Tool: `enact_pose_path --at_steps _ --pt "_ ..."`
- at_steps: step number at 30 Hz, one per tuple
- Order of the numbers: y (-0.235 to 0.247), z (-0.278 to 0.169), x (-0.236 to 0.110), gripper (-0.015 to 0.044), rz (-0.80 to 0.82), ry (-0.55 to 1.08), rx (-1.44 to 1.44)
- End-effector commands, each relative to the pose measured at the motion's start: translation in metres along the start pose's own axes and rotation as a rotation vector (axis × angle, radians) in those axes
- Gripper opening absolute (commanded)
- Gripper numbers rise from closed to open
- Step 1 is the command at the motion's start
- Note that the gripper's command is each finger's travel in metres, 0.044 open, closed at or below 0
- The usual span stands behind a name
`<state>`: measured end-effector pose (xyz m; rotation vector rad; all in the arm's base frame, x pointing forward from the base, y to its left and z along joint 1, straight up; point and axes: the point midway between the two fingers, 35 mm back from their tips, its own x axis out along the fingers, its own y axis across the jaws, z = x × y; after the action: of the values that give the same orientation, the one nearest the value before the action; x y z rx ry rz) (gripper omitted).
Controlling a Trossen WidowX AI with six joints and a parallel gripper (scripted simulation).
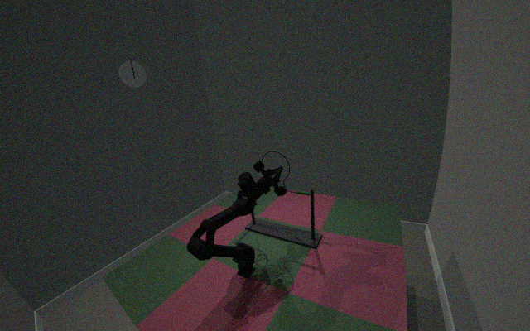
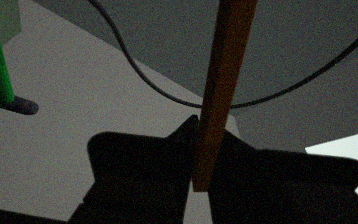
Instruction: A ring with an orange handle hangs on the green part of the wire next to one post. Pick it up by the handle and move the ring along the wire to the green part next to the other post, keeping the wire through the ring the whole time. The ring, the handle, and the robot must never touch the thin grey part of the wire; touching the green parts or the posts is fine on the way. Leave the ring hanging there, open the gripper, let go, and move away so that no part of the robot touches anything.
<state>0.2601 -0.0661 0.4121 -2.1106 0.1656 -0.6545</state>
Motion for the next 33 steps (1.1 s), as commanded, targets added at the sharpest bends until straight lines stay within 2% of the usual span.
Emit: enact_pose_path --at_steps 1,17,33 --pt "0.012 0.001 -0.002 -0.0150 0.032 0.003 0.052" --pt "0.062 0.011 -0.014 -0.0150 0.201 0.042 0.342" --pt "0.109 0.040 -0.037 -0.0150 0.403 0.089 0.684"
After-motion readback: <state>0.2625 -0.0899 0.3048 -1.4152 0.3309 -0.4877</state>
